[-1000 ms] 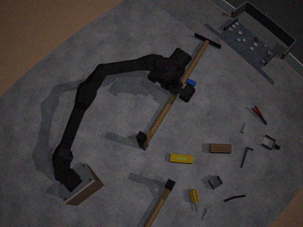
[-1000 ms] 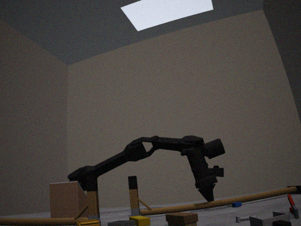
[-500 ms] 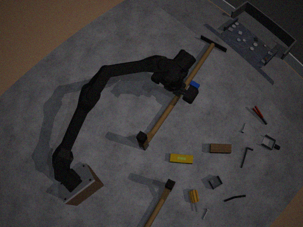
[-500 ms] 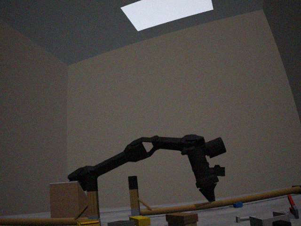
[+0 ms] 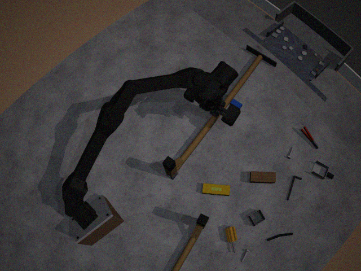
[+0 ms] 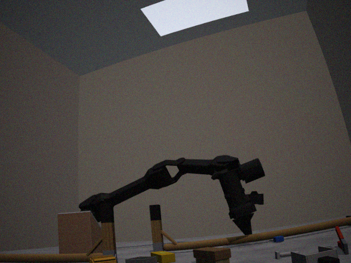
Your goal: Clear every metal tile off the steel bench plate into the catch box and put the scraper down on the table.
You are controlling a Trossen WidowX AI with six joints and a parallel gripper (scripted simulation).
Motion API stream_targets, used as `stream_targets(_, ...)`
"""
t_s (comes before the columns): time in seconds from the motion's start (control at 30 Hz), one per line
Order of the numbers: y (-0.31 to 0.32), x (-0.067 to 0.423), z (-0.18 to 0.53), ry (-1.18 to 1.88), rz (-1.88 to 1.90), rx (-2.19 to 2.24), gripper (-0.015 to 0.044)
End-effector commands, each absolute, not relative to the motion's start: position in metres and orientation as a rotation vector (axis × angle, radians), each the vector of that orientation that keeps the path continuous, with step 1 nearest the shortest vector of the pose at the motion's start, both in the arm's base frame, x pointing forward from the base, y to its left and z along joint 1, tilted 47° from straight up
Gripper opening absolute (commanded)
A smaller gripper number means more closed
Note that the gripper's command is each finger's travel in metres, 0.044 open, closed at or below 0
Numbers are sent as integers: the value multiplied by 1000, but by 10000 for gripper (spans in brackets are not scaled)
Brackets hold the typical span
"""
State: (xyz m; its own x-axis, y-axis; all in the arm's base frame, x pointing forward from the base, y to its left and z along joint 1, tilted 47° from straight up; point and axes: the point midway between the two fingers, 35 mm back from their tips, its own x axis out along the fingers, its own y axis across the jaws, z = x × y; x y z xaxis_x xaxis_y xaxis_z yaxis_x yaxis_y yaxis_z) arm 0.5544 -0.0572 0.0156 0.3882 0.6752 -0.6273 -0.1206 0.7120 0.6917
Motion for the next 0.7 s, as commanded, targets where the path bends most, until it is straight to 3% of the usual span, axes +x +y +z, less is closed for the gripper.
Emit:
stream_targets(0.0,-60,555,7,1066,548,607,0)
stream_targets(0.67,-84,552,32,1023,569,561,0)
